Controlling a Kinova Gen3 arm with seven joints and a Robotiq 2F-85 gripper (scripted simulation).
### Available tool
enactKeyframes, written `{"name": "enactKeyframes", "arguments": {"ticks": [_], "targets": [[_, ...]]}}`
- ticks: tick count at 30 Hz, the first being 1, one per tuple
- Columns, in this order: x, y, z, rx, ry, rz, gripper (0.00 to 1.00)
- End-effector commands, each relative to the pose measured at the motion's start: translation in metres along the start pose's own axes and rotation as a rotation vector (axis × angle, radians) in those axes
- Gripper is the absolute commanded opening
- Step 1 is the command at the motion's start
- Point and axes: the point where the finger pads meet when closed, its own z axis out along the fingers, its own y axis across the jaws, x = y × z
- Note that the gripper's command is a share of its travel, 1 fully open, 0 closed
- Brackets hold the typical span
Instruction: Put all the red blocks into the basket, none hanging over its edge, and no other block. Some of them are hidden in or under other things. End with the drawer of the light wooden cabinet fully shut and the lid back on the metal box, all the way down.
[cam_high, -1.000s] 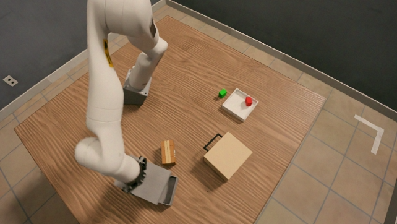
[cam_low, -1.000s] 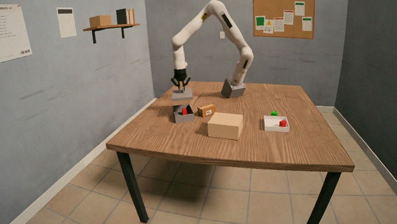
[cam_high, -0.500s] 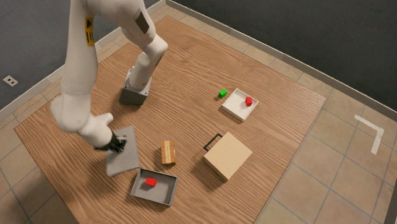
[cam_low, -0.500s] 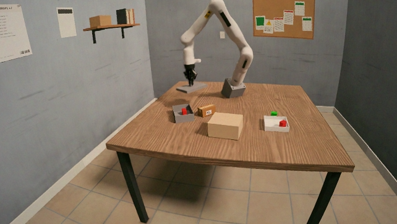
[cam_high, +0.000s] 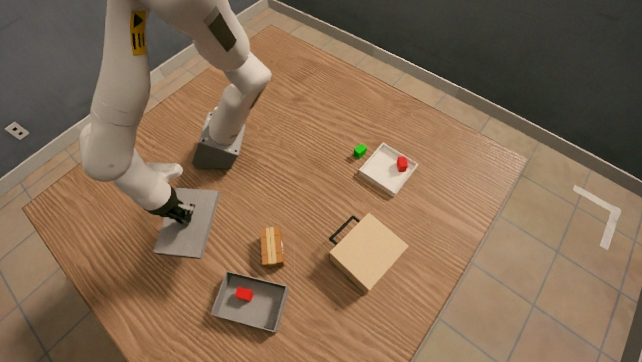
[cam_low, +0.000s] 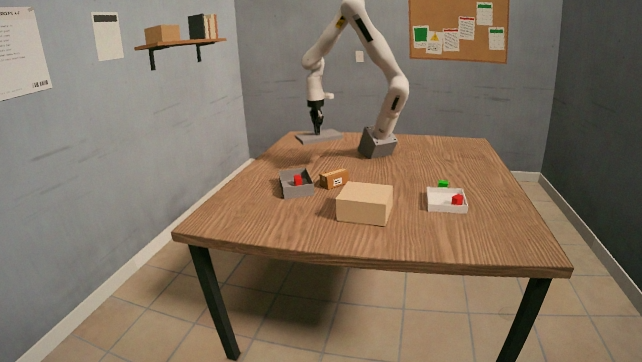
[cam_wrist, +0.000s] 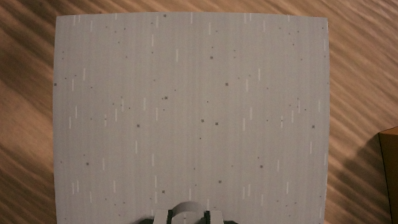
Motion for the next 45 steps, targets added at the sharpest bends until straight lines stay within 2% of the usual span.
{"name": "enactKeyframes", "arguments": {"ticks": [1,27,45], "targets": [[-0.002,-0.004,-0.003,0.008,-0.014,0.017,0.1],[-0.001,-0.003,0.001,0.007,-0.013,0.018,0.1],[-0.001,-0.003,0.017,0.006,-0.012,0.018,0.1]]}}
